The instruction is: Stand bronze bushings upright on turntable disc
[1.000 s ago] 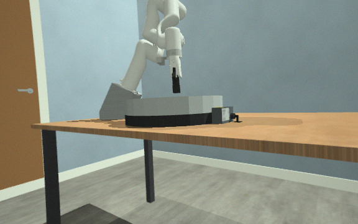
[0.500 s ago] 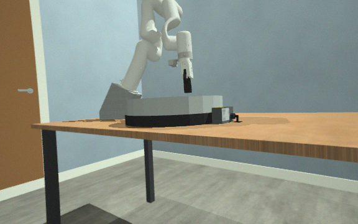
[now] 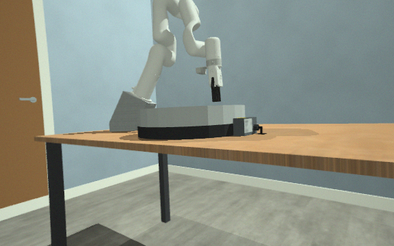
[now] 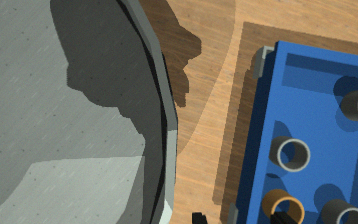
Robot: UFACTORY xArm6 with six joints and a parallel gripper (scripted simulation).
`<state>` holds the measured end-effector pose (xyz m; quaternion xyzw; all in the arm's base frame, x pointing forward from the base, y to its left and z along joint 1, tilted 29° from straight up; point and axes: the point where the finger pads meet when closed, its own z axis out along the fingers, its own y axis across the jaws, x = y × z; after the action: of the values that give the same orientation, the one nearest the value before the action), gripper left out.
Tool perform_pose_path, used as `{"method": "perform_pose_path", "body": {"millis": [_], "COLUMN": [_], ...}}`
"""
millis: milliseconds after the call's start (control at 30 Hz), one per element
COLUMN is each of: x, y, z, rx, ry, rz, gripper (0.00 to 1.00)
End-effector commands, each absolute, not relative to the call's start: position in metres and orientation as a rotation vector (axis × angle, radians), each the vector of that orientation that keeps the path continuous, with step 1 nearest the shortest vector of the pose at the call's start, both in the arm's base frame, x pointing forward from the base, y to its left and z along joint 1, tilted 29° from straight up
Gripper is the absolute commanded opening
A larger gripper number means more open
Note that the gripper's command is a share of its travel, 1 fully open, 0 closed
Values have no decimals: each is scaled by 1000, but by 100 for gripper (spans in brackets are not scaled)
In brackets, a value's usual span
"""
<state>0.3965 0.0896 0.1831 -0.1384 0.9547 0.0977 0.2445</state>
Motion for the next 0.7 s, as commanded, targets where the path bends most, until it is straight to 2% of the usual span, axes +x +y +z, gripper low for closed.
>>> {"method": "perform_pose_path", "body": {"millis": [0,667], "x": [401,404], "y": [116,162], "z": [191,203], "rx": [-301,-210], "ry": [2647,2660], "rz": [218,241], "gripper": [41,41]}}
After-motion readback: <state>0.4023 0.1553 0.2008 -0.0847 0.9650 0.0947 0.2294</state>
